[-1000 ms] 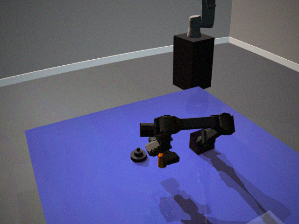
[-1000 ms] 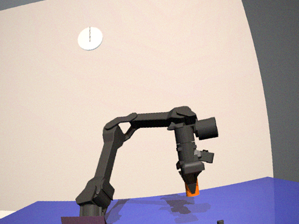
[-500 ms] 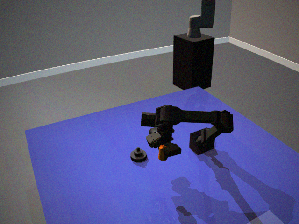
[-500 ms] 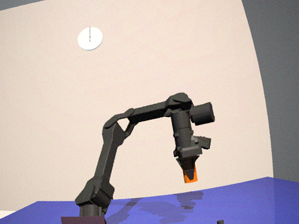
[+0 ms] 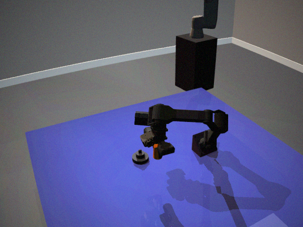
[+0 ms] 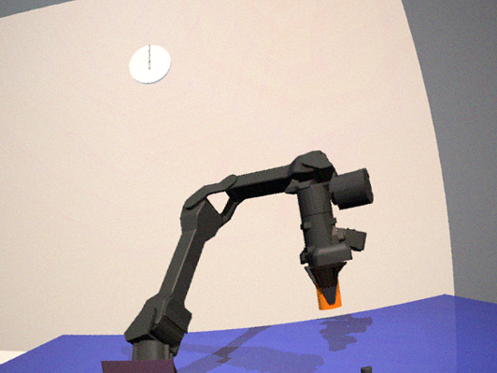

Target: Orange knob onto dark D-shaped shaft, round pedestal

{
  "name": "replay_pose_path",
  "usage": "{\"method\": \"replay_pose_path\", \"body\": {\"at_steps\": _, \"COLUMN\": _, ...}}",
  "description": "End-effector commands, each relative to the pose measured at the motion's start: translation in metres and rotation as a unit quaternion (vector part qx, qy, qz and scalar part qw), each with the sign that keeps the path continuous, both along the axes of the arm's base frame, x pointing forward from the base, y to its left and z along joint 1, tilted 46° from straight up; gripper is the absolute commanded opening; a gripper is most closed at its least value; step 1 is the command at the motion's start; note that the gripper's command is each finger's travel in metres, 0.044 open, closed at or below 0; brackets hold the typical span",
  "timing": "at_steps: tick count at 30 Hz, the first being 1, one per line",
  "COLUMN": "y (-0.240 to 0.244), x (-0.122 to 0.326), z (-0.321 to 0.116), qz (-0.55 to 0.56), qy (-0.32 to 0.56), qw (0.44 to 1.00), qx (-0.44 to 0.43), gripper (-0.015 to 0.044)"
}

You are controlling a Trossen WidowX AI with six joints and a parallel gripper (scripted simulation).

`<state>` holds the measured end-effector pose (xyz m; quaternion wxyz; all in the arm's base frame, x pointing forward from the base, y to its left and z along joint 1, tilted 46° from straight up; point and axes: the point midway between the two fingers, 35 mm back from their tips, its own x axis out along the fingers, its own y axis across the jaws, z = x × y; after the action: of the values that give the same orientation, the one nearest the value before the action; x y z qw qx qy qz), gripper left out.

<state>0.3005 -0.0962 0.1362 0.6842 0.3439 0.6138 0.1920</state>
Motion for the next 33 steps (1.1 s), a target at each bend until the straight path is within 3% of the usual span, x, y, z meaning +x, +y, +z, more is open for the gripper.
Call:
{"method": "replay_pose_path", "body": {"at_steps": 1, "y": -0.012, "x": 0.003, "z": -0.01, "qz": 0.0, "qy": -0.003, "qw": 1.0, "qx": -0.005, "gripper": 0.0}}
{"method": "replay_pose_path", "body": {"at_steps": 33, "y": -0.064, "x": 0.006, "z": -0.097, "qz": 0.014, "qy": 0.006, "qw": 1.0, "qx": 0.001, "gripper": 0.0}}
